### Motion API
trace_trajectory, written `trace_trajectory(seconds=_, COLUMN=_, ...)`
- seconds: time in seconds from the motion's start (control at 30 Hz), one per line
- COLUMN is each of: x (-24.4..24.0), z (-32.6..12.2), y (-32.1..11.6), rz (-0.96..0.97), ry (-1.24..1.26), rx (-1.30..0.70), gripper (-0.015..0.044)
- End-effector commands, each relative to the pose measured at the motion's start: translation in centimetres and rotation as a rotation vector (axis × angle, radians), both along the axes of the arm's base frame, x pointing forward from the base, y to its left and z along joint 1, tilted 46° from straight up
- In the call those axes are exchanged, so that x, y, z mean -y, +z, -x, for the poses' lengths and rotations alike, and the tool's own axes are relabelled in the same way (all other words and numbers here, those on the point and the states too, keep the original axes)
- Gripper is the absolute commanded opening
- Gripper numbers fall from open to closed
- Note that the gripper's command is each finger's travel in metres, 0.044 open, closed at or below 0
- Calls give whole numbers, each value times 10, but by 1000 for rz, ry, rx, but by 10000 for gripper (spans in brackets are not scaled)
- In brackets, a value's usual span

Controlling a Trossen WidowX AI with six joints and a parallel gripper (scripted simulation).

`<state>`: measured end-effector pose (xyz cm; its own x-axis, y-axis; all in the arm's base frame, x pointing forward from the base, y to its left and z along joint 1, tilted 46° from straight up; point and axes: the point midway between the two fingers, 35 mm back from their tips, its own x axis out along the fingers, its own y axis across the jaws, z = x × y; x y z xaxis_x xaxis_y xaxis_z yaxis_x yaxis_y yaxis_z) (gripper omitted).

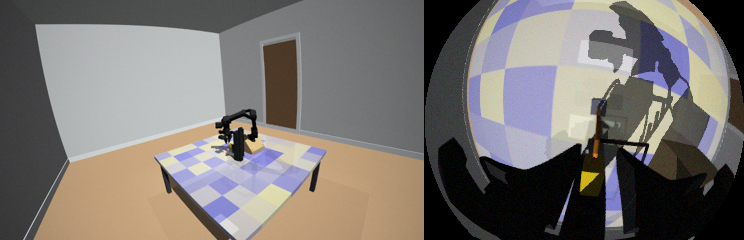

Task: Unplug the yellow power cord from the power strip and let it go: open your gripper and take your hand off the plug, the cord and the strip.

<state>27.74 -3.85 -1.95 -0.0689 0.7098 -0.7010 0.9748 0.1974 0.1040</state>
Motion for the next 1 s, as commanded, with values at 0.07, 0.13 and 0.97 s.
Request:
trace_trajectory(seconds=0.07, x=-5, z=-1, y=7, rz=9, ry=5, rx=-1, gripper=160)
trace_trajectory(seconds=0.13, x=-7, z=0, y=10, rz=9, ry=5, rx=-1, gripper=160)
trace_trajectory(seconds=0.97, x=-27, z=6, y=29, rz=7, ry=5, rx=-2, gripper=160)
